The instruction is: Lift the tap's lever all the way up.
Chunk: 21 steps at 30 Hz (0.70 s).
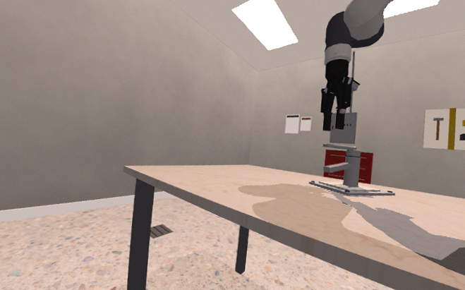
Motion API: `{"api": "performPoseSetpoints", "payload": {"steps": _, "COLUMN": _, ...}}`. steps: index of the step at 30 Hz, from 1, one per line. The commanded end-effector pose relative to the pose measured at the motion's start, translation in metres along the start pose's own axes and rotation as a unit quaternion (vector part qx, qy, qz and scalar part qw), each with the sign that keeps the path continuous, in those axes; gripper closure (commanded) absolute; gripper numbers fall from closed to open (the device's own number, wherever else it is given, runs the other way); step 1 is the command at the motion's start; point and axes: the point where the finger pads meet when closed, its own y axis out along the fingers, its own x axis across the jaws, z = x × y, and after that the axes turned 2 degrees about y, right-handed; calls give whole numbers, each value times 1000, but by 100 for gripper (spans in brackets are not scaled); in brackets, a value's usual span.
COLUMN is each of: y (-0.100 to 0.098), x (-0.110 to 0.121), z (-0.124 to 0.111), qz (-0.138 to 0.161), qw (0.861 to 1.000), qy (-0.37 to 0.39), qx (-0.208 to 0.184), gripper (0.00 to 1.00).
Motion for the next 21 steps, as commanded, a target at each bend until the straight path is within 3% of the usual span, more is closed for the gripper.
{"api": "performPoseSetpoints", "payload": {"steps": 1, "y": 7, "x": -2, "z": -1, "qz": 3, "qw": 1000, "qy": -4, "qx": 0, "gripper": 56}}
{"api": "performPoseSetpoints", "payload": {"steps": 21, "y": 35, "x": -4, "z": -1, "qz": 3, "qw": 1000, "qy": -4, "qx": 0, "gripper": 56}}
